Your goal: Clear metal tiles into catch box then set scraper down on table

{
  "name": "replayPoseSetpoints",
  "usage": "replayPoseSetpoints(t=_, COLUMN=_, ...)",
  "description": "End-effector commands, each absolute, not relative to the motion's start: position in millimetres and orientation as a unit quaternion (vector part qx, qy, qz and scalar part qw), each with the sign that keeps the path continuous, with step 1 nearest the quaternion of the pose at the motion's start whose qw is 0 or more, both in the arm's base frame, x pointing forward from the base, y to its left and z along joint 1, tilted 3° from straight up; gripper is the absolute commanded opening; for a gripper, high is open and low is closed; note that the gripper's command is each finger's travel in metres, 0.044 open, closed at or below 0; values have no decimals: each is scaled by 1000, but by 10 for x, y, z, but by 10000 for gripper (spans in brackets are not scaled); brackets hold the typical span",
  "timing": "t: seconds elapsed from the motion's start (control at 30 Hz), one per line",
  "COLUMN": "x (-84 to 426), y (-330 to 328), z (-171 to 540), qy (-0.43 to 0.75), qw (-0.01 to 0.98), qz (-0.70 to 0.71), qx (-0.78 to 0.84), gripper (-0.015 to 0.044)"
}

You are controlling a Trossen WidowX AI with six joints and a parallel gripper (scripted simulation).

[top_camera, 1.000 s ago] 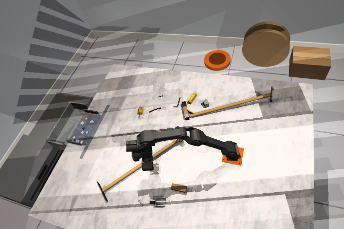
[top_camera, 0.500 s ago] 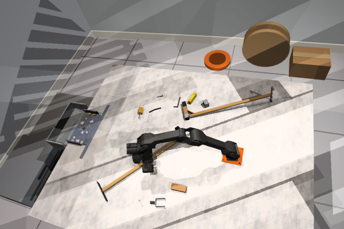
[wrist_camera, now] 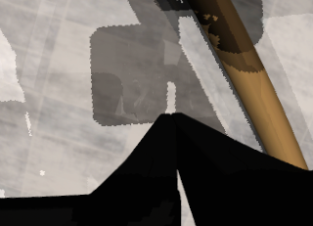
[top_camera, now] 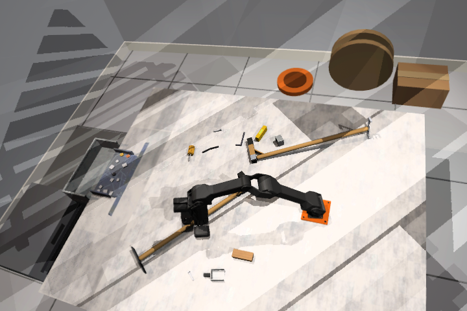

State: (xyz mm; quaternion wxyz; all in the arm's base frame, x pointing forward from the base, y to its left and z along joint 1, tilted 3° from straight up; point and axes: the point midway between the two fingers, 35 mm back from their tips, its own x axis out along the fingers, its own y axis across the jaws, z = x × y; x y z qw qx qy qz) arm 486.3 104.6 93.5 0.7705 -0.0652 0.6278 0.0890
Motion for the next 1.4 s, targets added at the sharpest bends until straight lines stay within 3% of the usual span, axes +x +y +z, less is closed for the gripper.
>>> replayPoseSetpoints(t=0.0, x=4864, y=1047, z=878, qy=628, qw=771, qz=87, qx=-64, gripper=0)
replayPoseSetpoints(t=1.37, x=4891, y=984, z=360, qy=624, qw=774, qz=87, qx=-63, gripper=0)
